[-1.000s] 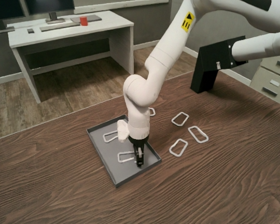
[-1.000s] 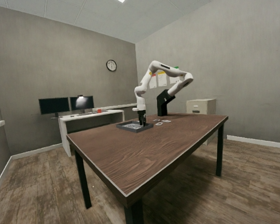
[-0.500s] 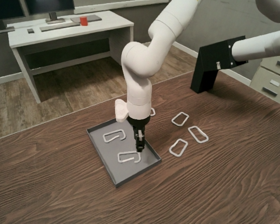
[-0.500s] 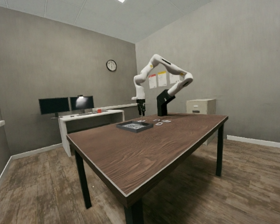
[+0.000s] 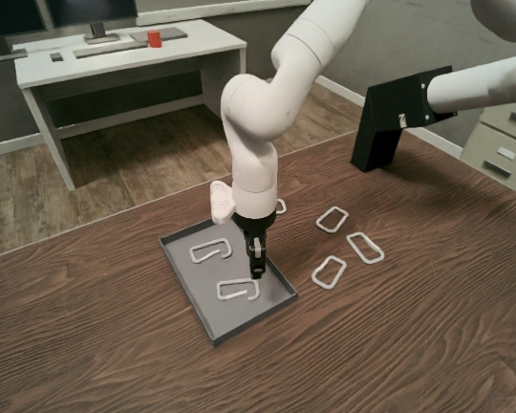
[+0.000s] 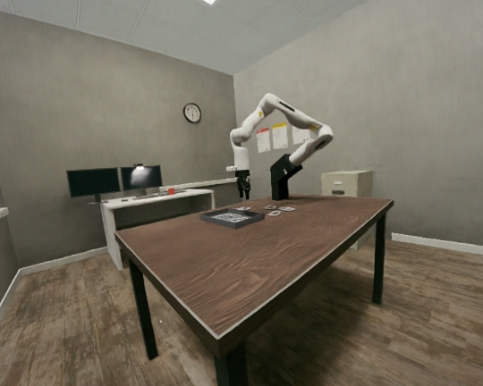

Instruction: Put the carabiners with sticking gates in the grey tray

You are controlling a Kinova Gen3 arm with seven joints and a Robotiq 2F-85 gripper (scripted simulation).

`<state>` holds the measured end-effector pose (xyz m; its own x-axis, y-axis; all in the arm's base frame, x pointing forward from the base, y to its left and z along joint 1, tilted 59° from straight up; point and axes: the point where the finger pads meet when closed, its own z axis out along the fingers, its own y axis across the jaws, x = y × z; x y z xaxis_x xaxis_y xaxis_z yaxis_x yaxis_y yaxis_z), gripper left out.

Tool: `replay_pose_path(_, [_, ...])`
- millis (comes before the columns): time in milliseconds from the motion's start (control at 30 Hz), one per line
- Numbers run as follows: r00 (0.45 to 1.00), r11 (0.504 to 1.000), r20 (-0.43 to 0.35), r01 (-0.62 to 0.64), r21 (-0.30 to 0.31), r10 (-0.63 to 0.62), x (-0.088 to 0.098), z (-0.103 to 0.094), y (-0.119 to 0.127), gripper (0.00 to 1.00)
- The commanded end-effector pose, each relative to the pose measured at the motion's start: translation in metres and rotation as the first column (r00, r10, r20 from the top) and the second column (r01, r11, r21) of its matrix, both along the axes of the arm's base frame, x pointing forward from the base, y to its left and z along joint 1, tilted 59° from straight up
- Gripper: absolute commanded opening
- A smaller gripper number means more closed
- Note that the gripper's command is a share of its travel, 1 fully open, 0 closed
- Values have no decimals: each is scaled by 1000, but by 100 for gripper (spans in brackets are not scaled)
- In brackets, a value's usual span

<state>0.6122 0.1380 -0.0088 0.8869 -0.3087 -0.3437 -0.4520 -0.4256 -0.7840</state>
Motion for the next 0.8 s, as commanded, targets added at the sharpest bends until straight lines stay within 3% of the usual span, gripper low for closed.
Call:
replay_pose_path(0, [1000, 1000, 1, 2, -1, -2, 1, 1, -1, 100])
replay_pose_path(33, [1000, 1000, 1, 2, -1, -2, -61, 4, -34, 100])
replay_pose_path(167, [1000, 1000, 1, 2, -1, -2, -64, 4, -36, 100])
replay_pose_path(333, [1000, 1000, 1, 2, -1, -2, -87, 5, -49, 100])
replay_pose_path(567, [1000, 1000, 1, 2, -1, -2, -87, 5, -49, 100])
replay_pose_path(600, [1000, 1000, -7, -28, 3, 28, -147, 6, -69, 100])
replay_pose_path(767, [1000, 1000, -7, -28, 3, 28, -161, 7, -77, 100])
